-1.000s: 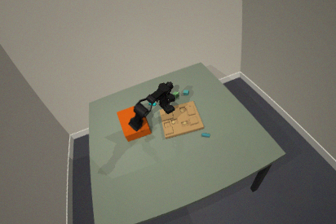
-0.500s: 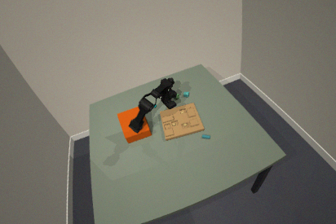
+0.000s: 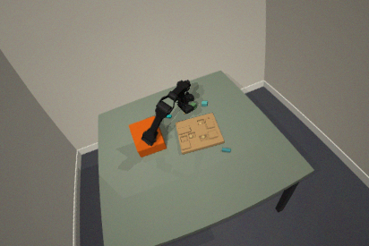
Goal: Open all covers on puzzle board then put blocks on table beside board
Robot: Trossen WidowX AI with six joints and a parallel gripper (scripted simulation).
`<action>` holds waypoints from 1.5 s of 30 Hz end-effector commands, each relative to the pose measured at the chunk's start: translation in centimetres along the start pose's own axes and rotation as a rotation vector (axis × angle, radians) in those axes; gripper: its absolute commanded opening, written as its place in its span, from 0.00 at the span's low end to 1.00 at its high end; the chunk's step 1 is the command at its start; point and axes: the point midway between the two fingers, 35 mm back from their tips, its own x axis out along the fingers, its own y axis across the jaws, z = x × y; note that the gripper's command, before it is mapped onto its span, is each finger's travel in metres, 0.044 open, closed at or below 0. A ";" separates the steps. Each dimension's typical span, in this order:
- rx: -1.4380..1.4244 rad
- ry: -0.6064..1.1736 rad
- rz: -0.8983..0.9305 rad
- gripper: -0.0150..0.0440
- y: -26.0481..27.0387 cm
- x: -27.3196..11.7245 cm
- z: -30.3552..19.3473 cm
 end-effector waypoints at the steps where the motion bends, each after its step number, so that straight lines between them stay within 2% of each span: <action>1: 0.008 -0.001 0.007 0.39 1.2 -0.1 0.7; 26: 0.012 -0.001 0.004 0.39 10.3 1.4 3.4; 45: 0.012 -0.002 0.004 0.39 10.7 4.1 3.8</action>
